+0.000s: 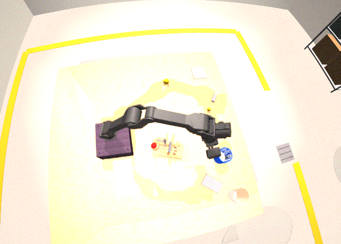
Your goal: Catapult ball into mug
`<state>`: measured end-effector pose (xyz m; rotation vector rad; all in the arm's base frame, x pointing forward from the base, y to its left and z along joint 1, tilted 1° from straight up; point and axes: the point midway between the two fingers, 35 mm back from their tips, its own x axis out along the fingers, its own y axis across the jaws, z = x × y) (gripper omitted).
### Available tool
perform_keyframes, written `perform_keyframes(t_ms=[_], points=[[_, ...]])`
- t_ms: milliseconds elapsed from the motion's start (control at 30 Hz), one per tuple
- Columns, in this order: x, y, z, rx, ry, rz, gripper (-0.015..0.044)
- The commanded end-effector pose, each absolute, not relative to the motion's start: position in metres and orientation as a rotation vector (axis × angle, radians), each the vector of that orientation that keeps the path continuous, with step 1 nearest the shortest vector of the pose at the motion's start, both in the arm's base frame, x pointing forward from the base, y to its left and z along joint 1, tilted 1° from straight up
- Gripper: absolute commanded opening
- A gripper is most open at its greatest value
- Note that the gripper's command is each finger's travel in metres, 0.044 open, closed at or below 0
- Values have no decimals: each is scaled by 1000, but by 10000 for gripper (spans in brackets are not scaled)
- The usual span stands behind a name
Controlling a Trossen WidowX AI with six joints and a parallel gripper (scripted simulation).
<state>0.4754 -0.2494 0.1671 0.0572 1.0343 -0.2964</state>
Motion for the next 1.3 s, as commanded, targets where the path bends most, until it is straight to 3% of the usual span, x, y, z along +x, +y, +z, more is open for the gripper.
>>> perform_keyframes(t_ms=[0, 1267], points=[[467, -230, 148, -6, 1129, -262, 0], [325, -96, 58, -835, 1884, 255, 0]])
